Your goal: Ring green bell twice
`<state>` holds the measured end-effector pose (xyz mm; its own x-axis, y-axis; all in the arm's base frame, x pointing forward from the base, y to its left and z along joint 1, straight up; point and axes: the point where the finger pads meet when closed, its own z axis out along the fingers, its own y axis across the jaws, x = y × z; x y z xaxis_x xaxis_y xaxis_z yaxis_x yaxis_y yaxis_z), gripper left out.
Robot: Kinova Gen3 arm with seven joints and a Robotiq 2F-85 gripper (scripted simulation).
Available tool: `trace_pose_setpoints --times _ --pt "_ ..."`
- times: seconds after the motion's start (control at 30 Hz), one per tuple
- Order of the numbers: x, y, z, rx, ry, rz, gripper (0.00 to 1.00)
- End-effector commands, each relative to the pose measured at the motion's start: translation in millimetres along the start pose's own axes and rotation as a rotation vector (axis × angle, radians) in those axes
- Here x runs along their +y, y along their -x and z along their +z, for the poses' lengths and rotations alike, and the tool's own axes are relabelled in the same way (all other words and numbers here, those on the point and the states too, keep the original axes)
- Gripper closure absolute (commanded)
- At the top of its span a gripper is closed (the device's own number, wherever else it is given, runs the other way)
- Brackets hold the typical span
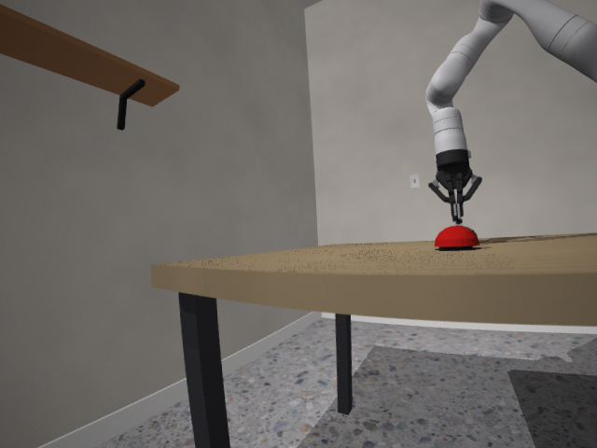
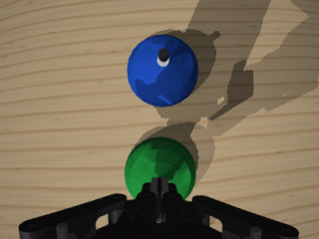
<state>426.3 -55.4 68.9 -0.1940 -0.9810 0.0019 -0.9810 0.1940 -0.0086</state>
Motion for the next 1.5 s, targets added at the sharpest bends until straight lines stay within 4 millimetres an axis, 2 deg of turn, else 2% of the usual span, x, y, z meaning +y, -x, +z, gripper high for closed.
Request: trace_pose_setpoints --times 0.0,1.47 --pt "0.5 0.5 0.8 -0.001 0.002 -0.001 1.0" --pt "1.1 0.8 -3.7 -0.001 0.002 -0.001 1.0"
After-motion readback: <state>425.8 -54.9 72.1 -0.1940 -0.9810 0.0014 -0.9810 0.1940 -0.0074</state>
